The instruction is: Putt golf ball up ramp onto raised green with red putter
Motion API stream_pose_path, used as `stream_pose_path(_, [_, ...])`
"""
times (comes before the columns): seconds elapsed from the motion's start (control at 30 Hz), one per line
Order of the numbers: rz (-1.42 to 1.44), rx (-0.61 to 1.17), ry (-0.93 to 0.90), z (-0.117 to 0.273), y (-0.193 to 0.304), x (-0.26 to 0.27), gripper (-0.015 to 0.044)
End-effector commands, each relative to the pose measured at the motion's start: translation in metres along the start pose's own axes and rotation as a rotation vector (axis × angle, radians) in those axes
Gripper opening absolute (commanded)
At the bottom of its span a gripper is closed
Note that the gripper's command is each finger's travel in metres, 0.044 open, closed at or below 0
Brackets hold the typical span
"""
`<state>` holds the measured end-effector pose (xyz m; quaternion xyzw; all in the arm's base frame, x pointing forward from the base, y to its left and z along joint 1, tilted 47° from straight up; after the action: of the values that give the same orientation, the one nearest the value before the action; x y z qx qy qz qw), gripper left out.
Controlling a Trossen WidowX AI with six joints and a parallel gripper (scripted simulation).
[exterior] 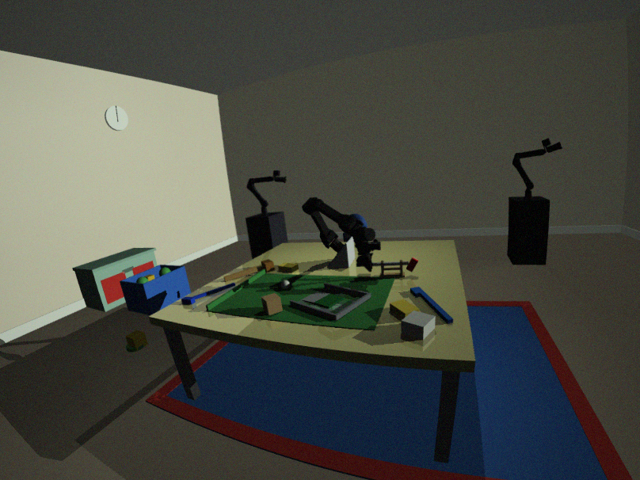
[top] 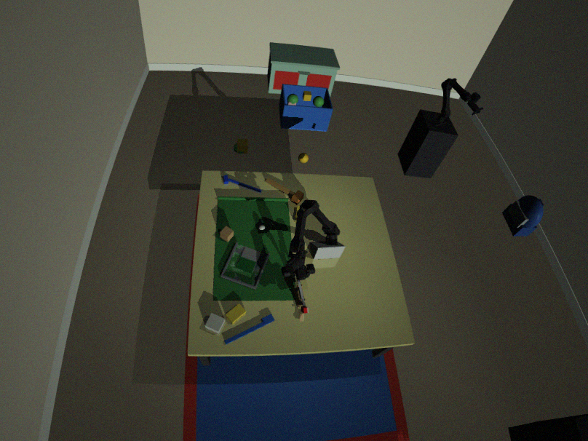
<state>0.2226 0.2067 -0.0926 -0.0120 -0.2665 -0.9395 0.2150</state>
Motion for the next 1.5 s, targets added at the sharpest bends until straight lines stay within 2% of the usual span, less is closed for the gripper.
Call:
stream_pose_path(0.0, [-0.001,0.0,0.0,0.001,0.0,0.0,0.0072])
stream_pose_path(0.03, [-0.001,0.0,0.0,0.001,0.0,0.0,0.0046])
stream_pose_path(0.27, [-0.001,-0.001,0.0,0.002,0.0,0.0,0.0])
stream_pose_path(0.43, [0.0,-0.002,0.001,0.019,-0.006,-0.004,0.0])
stream_pose_path(0.83, [0.001,-0.004,-0.001,0.093,-0.025,-0.006,0.0])
stream_pose_path(0.93, [0.001,-0.004,-0.001,0.097,-0.026,-0.006,0.0])
stream_pose_path(1.0, [-0.016,0.011,-0.004,0.09,-0.021,-0.006,0.0])
stream_pose_path(1.47, [-0.504,0.064,0.025,0.13,0.067,-0.006,0.0])
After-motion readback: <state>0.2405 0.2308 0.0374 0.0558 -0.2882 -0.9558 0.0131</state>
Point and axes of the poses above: the point midway between the two fingers, 35 mm back from their tips, its own z axis back along the fingers, its own x axis across the jaws, y = z × x, the point moved 6 cm from there along z, back along the fingers, and after that the axes turned 14 degrees about z, right-handed, at the moved point
